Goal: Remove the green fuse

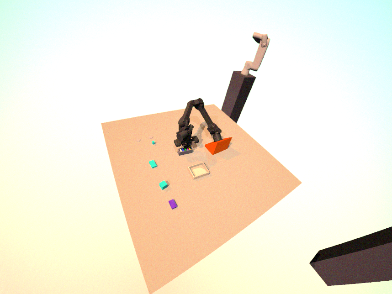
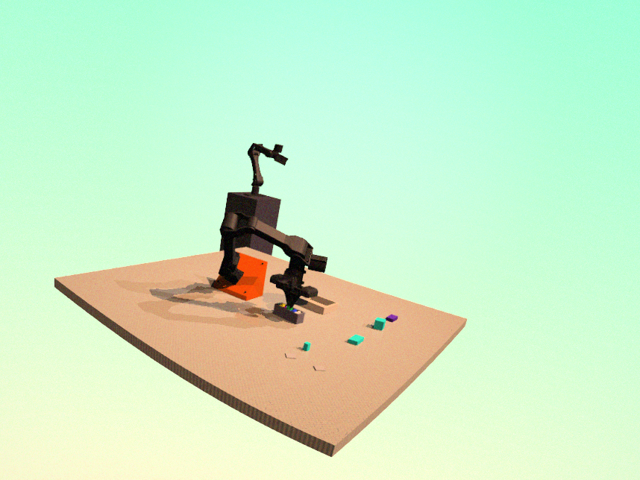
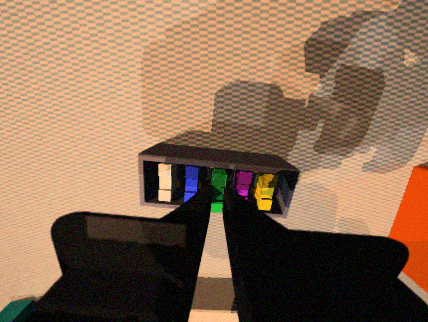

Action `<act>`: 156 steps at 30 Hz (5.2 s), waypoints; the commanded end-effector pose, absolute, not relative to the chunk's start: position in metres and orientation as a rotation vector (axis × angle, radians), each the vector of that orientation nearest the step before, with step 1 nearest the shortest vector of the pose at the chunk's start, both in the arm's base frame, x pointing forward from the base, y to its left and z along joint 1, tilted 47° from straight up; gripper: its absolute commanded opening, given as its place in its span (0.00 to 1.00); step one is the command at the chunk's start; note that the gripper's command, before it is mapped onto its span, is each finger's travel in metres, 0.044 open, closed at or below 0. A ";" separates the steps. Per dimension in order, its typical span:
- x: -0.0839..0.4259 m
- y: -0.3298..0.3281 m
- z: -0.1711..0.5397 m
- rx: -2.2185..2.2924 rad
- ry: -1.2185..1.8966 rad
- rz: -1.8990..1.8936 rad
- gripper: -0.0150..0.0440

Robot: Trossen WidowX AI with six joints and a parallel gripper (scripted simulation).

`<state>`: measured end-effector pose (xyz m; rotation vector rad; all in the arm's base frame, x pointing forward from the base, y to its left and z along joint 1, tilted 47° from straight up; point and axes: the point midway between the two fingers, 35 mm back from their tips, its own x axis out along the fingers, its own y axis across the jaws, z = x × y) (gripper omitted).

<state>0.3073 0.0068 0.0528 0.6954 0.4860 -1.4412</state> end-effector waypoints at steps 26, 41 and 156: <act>0.306 0.018 0.063 0.701 0.486 -1.441 0.25; 0.305 0.023 0.068 0.700 0.486 -1.440 0.25; 0.302 0.185 -0.070 0.712 0.494 -1.438 0.81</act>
